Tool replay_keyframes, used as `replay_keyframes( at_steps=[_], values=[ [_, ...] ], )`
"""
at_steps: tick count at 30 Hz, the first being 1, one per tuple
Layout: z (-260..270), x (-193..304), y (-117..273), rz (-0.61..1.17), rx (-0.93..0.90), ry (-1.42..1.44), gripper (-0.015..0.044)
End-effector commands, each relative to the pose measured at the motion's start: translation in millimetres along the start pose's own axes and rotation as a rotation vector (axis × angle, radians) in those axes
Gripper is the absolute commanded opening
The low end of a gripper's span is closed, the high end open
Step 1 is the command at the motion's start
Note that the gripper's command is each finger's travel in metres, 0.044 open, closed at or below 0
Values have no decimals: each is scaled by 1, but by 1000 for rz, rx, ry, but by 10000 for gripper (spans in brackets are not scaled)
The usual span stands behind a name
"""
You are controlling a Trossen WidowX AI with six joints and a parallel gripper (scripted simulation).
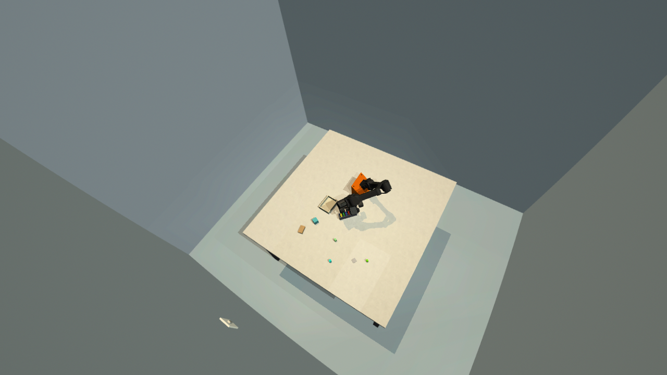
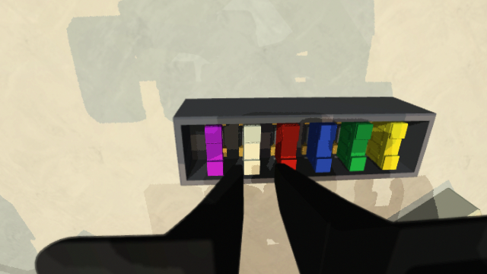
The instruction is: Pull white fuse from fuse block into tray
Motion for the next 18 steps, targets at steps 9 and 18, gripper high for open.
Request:
replay_keyframes(
  at_steps=[9, 18],
  values=[
    [0, 1, -13, -6, -5, -10, 74],
    [0, 1, -19, -6, -5, -9, 74]
  ],
)
Point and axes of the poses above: the point midway between the two fingers, 35 mm back from their tips, its own y axis back along the fingers, its own z axis across the jaws, x = y × z, the point moved 9 cm from there along y, back along the fingers, and after that the axes turned 12 degrees about y, right-handed, at the moved point
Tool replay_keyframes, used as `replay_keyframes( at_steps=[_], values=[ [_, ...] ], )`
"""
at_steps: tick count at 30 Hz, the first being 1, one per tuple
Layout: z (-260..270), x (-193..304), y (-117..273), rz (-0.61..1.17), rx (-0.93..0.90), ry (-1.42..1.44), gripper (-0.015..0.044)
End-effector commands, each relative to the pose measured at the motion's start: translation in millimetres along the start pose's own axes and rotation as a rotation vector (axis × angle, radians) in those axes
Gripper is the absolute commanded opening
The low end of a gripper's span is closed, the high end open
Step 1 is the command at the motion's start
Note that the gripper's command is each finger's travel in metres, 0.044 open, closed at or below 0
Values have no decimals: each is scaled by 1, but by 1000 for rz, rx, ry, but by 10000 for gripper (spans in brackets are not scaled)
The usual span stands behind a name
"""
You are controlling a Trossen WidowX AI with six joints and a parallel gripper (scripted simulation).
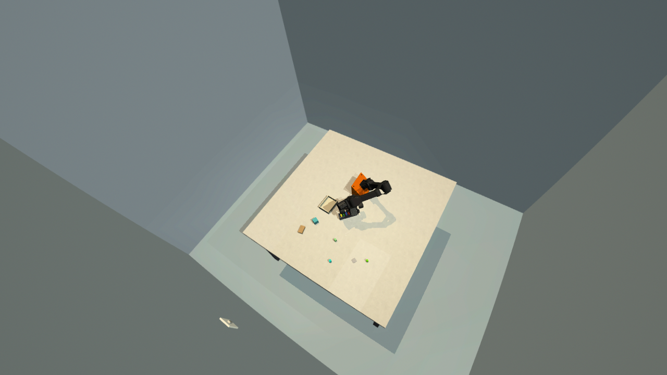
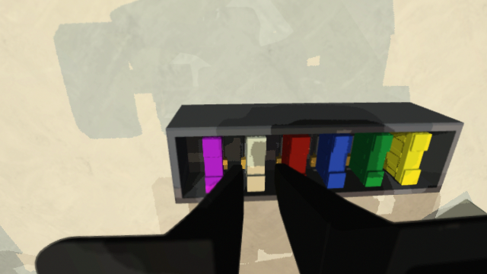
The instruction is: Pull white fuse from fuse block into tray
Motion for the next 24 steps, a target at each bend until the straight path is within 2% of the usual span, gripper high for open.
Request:
replay_keyframes(
  at_steps=[1, 22, 24],
  values=[
    [0, 1, -2, -5, -3, -9, 74],
    [0, 1, -12, -6, -3, -9, 74],
    [0, 0, -11, -1, 0, -1, 61]
  ],
)
Point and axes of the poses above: the point midway between the two fingers, 35 mm back from their tips, its own y axis back along the fingers, its own z axis across the jaws, x = y × z, the point moved 9 cm from there along y, back along the fingers, and after that the axes turned 12 degrees about y, right-handed, at the moved point
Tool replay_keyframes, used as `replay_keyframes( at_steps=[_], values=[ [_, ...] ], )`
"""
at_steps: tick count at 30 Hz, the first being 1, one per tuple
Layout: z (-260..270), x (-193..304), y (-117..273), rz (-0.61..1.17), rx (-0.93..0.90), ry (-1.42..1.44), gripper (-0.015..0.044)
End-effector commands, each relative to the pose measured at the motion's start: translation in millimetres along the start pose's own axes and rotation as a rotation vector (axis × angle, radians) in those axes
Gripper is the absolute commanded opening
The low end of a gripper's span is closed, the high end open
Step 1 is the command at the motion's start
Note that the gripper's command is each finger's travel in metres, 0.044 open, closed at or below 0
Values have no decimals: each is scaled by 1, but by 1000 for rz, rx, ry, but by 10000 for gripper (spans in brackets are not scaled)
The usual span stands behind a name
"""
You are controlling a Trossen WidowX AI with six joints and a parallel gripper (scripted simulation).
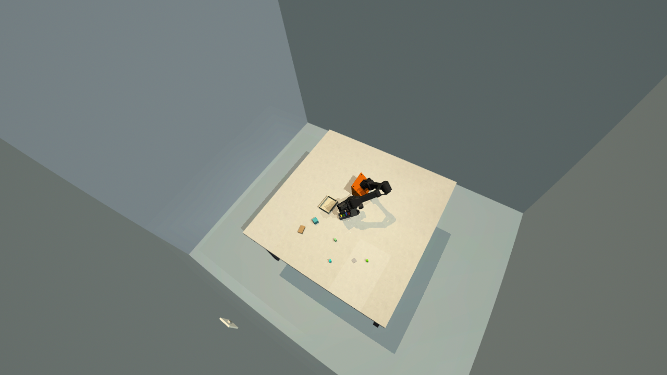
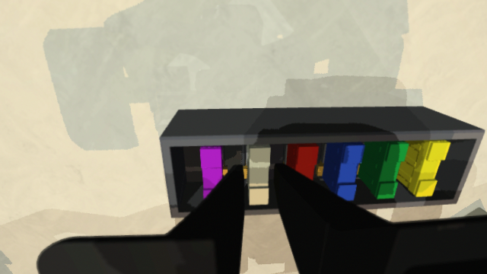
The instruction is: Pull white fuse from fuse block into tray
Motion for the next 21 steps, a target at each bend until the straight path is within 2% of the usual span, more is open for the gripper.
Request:
replay_keyframes(
  at_steps=[1, 9, 21],
  values=[
    [0, 0, 0, 0, 0, 0, 54],
    [0, 0, 0, 0, 0, 0, 1],
    [0, 0, 4, 0, 0, -1, 0]
  ],
)
Point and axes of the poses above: the point midway between the two fingers, 35 mm back from their tips, its own y axis back along the fingers, its own z axis across the jaws, x = y × z, the point moved 9 cm from there along y, back along the fingers, and after that the axes turned 12 degrees about y, right-handed, at the moved point
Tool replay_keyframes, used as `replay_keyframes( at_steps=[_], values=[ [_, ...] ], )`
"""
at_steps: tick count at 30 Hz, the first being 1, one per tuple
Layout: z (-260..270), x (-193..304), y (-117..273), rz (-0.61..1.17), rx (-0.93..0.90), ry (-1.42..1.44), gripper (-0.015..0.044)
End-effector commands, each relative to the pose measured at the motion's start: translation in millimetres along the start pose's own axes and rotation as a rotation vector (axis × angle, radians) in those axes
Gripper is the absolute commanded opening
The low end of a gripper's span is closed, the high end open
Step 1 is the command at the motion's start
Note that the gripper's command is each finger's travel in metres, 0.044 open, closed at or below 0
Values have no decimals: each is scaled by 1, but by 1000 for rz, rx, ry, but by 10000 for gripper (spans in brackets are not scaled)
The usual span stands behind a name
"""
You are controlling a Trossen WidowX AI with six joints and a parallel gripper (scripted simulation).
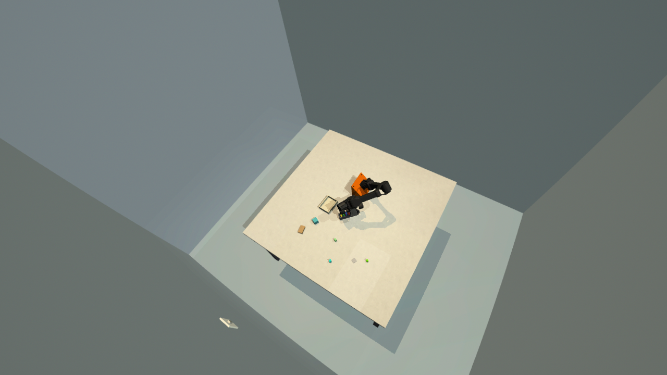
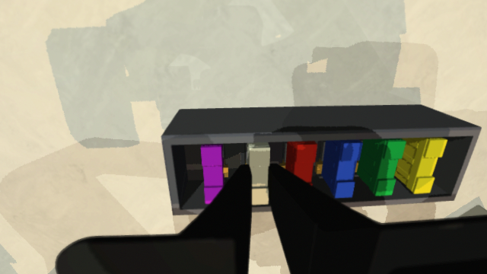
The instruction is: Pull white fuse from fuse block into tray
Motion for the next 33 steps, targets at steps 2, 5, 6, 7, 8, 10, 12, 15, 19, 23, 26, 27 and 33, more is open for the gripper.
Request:
replay_keyframes(
  at_steps=[2, 5, 6, 7, 8, 10, 12, 15, 19, 23, 26, 27, 33],
  values=[
    [0, 0, 3, 2, 2, 5, 0],
    [0, 0, 4, 1, 2, 5, 0],
    [0, 0, 5, 1, 2, 5, 0],
    [-1, 0, 5, 1, 2, 5, 0],
    [-1, 0, 6, 1, 2, 5, 0],
    [-1, 0, 7, 1, 2, 4, 0],
    [-1, 0, 8, 1, 2, 4, 0],
    [-1, 0, 9, 1, 2, 4, 0],
    [-1, 0, 11, 1, 2, 3, 0],
    [-1, 0, 13, 1, 1, 3, 0],
    [-1, 0, 15, 1, 1, 3, 0],
    [-1, 0, 15, 1, 1, 2, 0],
    [-1, 0, 18, 1, 1, 2, 0]
  ],
)
Point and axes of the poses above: the point midway between the two fingers, 35 mm back from their tips, its own y axis back along the fingers, its own z axis across the jaws, x = y × z, the point moved 9 cm from there along y, back along the fingers, and after that the axes turned 12 degrees about y, right-handed, at the moved point
